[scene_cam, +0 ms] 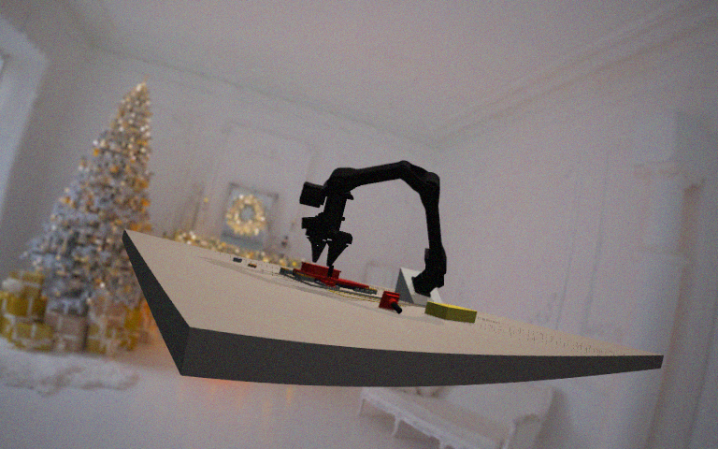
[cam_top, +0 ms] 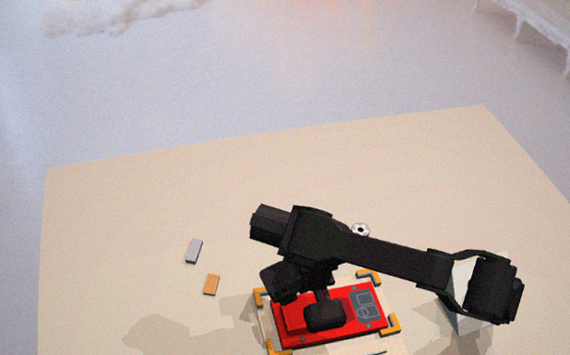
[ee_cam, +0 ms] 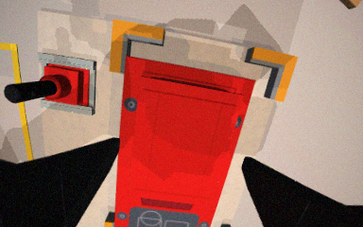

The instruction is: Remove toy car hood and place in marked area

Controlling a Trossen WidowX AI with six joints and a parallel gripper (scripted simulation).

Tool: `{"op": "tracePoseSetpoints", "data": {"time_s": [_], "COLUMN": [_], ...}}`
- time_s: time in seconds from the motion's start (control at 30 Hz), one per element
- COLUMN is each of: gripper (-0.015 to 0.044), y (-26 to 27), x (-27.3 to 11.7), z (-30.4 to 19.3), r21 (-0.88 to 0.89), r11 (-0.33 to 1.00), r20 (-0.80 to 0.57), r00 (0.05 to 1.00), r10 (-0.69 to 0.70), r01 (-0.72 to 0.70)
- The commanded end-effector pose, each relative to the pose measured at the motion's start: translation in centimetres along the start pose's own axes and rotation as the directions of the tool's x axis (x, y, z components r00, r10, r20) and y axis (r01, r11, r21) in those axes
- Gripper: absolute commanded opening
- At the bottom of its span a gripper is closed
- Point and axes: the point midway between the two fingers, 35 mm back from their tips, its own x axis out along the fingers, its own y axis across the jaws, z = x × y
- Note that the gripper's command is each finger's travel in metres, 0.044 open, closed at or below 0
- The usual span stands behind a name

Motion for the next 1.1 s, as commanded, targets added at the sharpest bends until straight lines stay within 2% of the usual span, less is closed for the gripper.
{"op": "tracePoseSetpoints", "data": {"time_s": [0.0,1.07], "gripper": [0.044,0.044], "y": [0.1,0.1], "x": [0.3,1.8], "z": [-0.1,-0.1], "r21": [0.007,0.007], "r11": [1.0,1.0], "r20": [0.001,0.001], "r00": [1.0,1.0], "r10": [0.006,0.007], "r01": [-0.006,-0.007]}}
